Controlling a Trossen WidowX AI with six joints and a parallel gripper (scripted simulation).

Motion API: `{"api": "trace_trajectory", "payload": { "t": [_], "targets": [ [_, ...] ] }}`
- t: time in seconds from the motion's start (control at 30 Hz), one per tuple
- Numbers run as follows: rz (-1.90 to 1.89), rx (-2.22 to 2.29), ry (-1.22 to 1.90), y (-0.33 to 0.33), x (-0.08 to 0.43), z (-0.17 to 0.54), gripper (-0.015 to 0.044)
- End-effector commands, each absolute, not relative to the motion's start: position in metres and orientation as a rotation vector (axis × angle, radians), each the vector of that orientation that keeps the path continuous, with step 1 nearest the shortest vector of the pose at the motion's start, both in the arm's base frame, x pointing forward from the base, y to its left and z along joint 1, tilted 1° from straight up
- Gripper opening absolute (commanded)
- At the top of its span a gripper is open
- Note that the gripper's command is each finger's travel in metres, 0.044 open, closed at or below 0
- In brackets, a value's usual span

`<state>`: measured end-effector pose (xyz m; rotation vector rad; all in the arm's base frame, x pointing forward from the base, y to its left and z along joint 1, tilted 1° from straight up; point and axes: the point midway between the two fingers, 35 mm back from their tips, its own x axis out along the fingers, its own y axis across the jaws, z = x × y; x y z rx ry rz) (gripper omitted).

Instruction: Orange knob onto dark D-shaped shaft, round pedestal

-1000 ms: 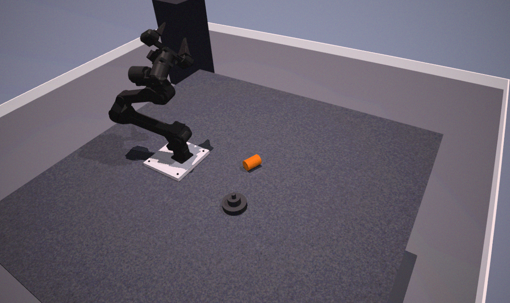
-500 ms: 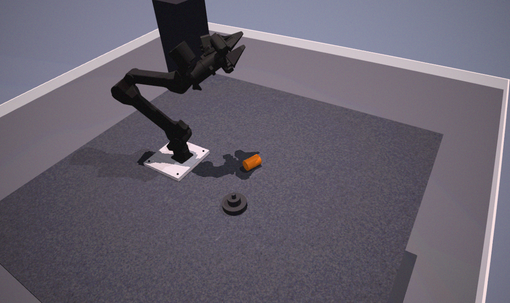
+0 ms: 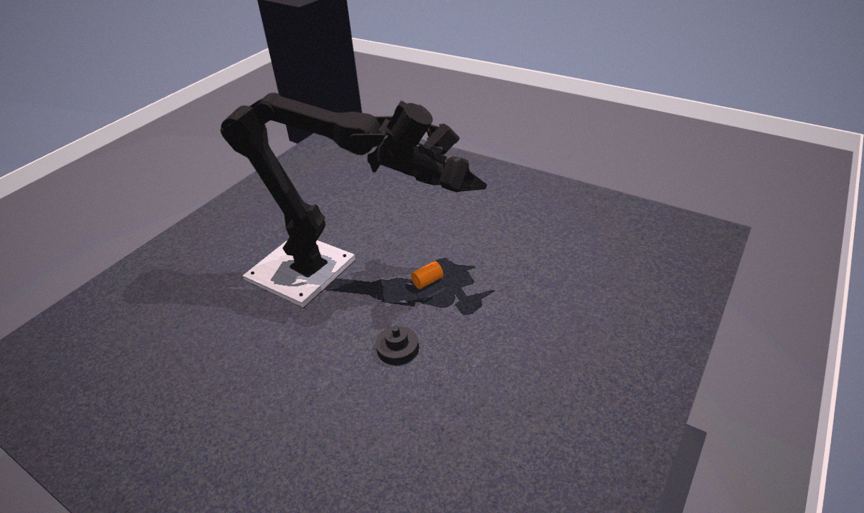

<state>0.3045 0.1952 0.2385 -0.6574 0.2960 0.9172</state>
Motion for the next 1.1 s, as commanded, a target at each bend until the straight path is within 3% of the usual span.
{"api": "trace_trajectory", "payload": {
  "t": [0.0, 0.2, 1.07],
  "targets": [
    [0.946, -0.802, 0.789, 0.177, 0.298, 0.157, 0.044],
    [1.0, -0.985, 1.303, 0.14, 0.261, 0.102, 0.044],
    [1.0, -0.983, 1.321, 0.141, 0.26, 0.065, 0.044]
  ]
}}
